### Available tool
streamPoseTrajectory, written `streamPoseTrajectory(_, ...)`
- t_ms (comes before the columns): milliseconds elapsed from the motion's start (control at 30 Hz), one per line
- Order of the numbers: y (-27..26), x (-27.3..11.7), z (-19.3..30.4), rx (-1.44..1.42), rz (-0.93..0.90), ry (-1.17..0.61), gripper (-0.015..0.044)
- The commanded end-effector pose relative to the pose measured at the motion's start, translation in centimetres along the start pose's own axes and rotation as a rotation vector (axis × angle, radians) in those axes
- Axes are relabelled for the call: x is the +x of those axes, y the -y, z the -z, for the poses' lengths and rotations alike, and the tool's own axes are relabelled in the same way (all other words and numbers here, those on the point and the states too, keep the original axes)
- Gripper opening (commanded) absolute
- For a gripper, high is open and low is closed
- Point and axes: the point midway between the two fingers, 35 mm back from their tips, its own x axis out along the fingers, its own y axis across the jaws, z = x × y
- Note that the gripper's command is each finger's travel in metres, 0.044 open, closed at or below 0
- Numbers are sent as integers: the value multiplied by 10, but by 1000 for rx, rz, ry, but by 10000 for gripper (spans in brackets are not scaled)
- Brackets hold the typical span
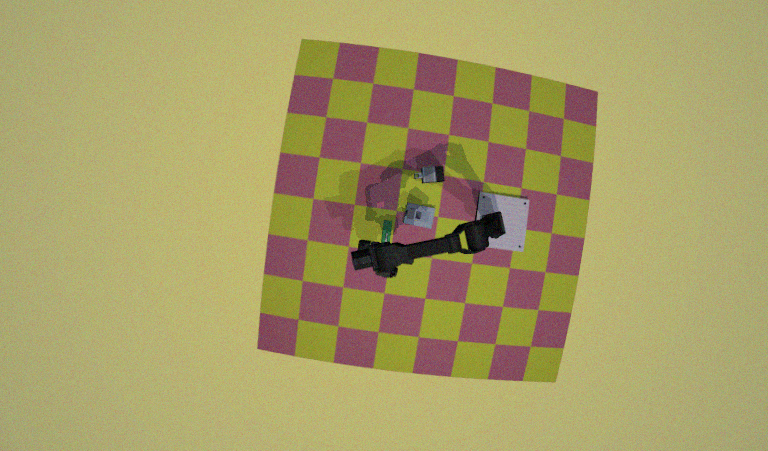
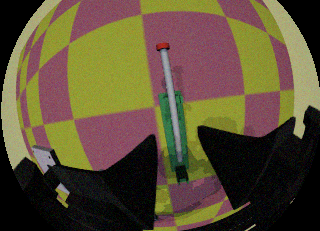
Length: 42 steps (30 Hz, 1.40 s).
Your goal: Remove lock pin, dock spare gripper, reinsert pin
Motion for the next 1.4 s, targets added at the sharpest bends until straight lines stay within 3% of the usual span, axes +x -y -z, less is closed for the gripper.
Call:
streamPoseTrajectory(0, 2, 4, 0, -5, 16, 3, 180)
streamPoseTrajectory(1300, 2, 62, 5, -5, 16, 3, 180)
streamPoseTrajectory(1367, 2, 62, 5, -5, 16, 3, 127)
